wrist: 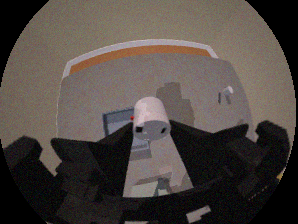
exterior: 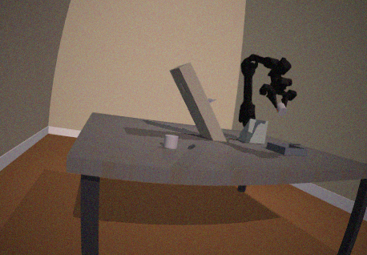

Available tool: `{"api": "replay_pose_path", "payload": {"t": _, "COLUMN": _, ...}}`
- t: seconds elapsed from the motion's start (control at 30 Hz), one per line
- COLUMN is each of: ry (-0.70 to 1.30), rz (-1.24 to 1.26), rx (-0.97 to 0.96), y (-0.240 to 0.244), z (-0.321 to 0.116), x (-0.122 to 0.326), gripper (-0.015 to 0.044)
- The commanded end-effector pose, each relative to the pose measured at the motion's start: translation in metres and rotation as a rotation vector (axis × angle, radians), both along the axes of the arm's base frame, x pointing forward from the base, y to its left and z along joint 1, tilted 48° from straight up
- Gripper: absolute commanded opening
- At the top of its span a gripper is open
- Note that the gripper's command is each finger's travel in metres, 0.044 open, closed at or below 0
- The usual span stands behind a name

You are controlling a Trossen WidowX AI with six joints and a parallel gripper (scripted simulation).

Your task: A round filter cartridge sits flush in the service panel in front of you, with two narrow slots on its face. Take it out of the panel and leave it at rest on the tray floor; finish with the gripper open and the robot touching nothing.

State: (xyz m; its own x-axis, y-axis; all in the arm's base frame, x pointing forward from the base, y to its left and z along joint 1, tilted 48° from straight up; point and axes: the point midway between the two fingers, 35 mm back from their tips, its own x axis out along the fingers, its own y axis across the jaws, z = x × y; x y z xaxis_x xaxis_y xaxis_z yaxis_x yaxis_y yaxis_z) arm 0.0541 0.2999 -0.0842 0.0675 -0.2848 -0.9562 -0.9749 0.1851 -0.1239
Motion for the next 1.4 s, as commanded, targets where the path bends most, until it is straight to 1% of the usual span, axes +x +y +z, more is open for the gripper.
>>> {"api": "replay_pose_path", "payload": {"t": 0.0, "ry": 0.052, "rz": 0.051, "rx": 0.01, "y": -0.007, "z": -0.012, "x": -0.019, "gripper": 0.0}}
{"api": "replay_pose_path", "payload": {"t": 0.43, "ry": 0.235, "rz": 0.226, "rx": 0.015, "y": -0.051, "z": -0.049, "x": -0.08, "gripper": 0.0}}
{"api": "replay_pose_path", "payload": {"t": 0.6, "ry": 0.237, "rz": 0.228, "rx": 0.015, "y": -0.054, "z": -0.053, "x": -0.081, "gripper": 0.0}}
{"api": "replay_pose_path", "payload": {"t": 0.93, "ry": 0.238, "rz": 0.228, "rx": 0.015, "y": -0.095, "z": -0.094, "x": -0.084, "gripper": 0.0}}
{"api": "replay_pose_path", "payload": {"t": 1.07, "ry": 0.238, "rz": 0.228, "rx": 0.014, "y": -0.106, "z": -0.102, "x": -0.085, "gripper": 0.0}}
{"api": "replay_pose_path", "payload": {"t": 1.37, "ry": 0.237, "rz": 0.232, "rx": -0.004, "y": -0.105, "z": -0.098, "x": -0.083, "gripper": 0.0236}}
